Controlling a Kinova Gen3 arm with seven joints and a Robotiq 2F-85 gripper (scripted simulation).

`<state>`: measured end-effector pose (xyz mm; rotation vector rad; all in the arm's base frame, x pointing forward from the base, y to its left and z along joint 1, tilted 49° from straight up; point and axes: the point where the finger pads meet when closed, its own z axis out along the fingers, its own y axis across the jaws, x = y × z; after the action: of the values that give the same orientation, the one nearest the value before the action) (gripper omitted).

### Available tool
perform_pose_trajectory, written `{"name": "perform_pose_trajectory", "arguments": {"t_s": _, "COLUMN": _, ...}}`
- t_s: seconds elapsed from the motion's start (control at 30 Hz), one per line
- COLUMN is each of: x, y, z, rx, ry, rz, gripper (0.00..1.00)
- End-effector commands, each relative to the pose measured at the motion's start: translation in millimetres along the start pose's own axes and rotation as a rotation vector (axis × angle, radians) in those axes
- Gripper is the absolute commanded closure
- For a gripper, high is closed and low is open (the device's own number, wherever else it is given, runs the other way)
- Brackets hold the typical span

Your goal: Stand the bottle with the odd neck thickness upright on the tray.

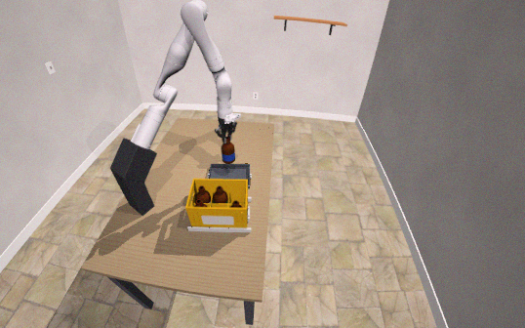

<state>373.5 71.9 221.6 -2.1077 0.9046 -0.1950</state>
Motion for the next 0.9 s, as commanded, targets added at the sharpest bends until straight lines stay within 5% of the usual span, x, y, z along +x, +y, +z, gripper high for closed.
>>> {"name": "perform_pose_trajectory", "arguments": {"t_s": 0.0, "x": -4, "y": -1, "z": 13.4, "rx": -0.005, "ry": -0.006, "rz": -0.014, "gripper": 1.00}}
{"name": "perform_pose_trajectory", "arguments": {"t_s": 0.87, "x": -4, "y": -1, "z": 81.3, "rx": -0.004, "ry": -0.005, "rz": -0.016, "gripper": 1.00}}
